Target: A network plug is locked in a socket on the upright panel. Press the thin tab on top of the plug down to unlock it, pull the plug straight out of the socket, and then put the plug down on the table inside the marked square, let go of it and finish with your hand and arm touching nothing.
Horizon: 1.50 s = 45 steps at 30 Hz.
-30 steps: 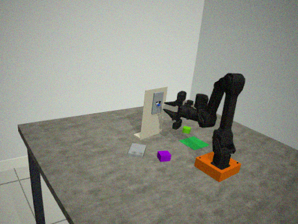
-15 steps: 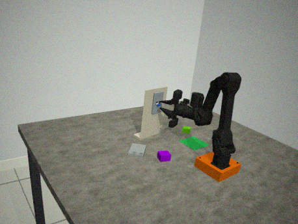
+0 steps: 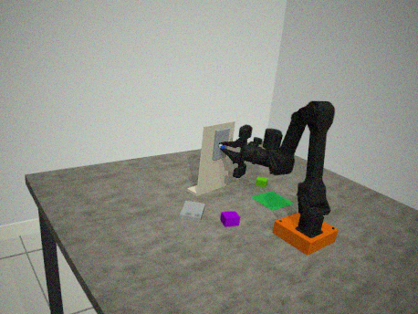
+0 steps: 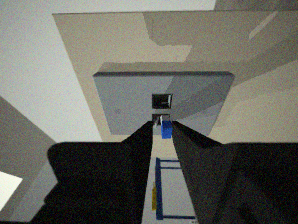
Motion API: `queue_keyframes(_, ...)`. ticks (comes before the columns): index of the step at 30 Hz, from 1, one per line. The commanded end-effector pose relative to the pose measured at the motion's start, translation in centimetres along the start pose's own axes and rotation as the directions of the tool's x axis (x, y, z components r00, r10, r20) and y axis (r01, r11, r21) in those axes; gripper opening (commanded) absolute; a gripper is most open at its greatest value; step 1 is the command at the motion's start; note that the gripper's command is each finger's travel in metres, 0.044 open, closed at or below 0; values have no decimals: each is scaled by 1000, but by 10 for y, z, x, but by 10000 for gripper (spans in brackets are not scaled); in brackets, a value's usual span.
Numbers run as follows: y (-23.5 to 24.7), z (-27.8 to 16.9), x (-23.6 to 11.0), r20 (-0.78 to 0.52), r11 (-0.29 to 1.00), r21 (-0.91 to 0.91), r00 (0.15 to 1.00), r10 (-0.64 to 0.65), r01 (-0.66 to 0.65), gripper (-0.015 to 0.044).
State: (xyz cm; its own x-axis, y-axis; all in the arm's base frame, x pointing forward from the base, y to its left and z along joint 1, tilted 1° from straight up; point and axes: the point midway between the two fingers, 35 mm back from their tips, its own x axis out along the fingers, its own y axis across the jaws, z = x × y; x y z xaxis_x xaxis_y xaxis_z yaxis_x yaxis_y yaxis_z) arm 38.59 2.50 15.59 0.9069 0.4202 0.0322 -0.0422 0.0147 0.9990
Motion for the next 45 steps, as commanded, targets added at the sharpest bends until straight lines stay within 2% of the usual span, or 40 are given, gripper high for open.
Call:
queue_keyframes(1,-2,1,1,4,1000,7,1000,-5,5,64)
queue_keyframes(11,-2,1,1,4,1000,7,1000,-5,5,0)
queue_keyframes(45,-2,-5,-19,4,1000,7,1000,-7,7,0)
